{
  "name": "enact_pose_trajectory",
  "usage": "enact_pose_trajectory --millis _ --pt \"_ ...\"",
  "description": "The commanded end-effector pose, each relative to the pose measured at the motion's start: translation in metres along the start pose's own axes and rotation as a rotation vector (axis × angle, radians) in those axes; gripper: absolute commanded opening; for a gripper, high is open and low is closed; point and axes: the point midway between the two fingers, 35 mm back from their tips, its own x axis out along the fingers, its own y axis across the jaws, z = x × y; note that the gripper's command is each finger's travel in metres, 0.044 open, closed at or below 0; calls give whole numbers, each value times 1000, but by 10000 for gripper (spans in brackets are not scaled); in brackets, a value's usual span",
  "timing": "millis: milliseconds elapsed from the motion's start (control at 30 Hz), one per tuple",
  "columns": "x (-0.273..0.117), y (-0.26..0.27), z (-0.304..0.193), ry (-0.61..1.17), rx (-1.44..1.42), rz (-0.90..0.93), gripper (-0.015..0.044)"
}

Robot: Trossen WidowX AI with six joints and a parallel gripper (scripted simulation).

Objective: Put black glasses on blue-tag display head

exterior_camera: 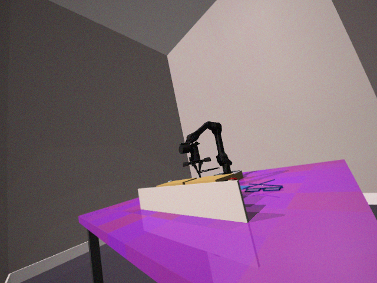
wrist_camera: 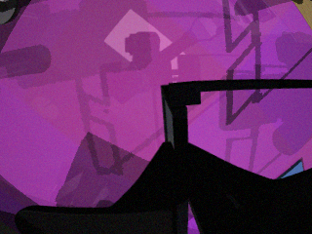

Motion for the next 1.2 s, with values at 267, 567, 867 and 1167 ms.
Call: enact_pose_trajectory --millis 267,567,867,1167 --pt "-18 14 5 5 33 3 0" --pt "-23 60 33 0 143 8 0" --pt "-26 103 73 -5 254 13 0" --pt "-26 139 124 -8 365 17 0"
